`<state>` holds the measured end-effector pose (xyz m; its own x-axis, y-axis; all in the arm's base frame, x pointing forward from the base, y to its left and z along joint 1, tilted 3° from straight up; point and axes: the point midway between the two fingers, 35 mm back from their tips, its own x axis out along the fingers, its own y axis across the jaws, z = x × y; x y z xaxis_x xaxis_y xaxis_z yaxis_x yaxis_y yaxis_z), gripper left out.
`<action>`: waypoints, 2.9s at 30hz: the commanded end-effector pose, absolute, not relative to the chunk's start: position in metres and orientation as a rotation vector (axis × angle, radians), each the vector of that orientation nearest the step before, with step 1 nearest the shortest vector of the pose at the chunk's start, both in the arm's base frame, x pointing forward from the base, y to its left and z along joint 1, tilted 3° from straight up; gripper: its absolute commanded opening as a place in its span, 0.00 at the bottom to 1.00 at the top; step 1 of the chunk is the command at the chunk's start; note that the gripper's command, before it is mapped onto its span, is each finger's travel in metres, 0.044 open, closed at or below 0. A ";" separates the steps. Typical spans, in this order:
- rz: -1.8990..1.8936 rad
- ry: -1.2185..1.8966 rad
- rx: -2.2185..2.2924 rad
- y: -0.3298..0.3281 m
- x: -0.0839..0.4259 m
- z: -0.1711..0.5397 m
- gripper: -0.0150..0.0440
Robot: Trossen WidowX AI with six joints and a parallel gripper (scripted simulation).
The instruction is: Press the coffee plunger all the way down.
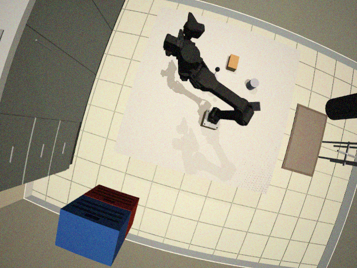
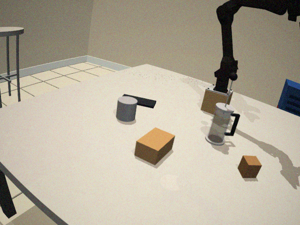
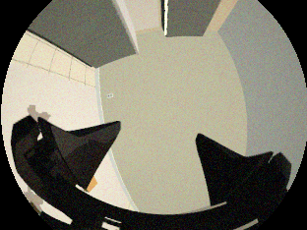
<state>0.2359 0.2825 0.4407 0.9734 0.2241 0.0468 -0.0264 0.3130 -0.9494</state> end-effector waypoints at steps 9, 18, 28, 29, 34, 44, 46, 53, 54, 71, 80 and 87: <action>0.278 0.114 -0.771 0.157 0.272 0.351 1.00; 0.236 0.393 -0.348 0.083 0.249 0.274 1.00; 0.199 0.533 -0.103 0.060 0.222 0.217 1.00; 0.199 0.532 -0.103 0.059 0.222 0.210 1.00; 0.194 0.532 -0.102 0.056 0.222 0.174 1.00; 0.191 0.532 -0.101 0.057 0.230 0.170 1.00; 0.191 0.531 -0.101 0.058 0.233 0.169 1.00; 0.190 0.530 -0.101 0.059 0.243 0.163 1.00; 0.190 0.530 -0.101 0.060 0.244 0.162 1.00; 0.188 0.529 -0.100 0.061 0.257 0.154 0.73; 0.188 0.529 -0.100 0.061 0.257 0.154 0.45; 0.188 0.529 -0.100 0.061 0.257 0.154 0.45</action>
<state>0.2563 0.0610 0.1534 0.8455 0.1513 -0.5120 -0.2018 0.9784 -0.0441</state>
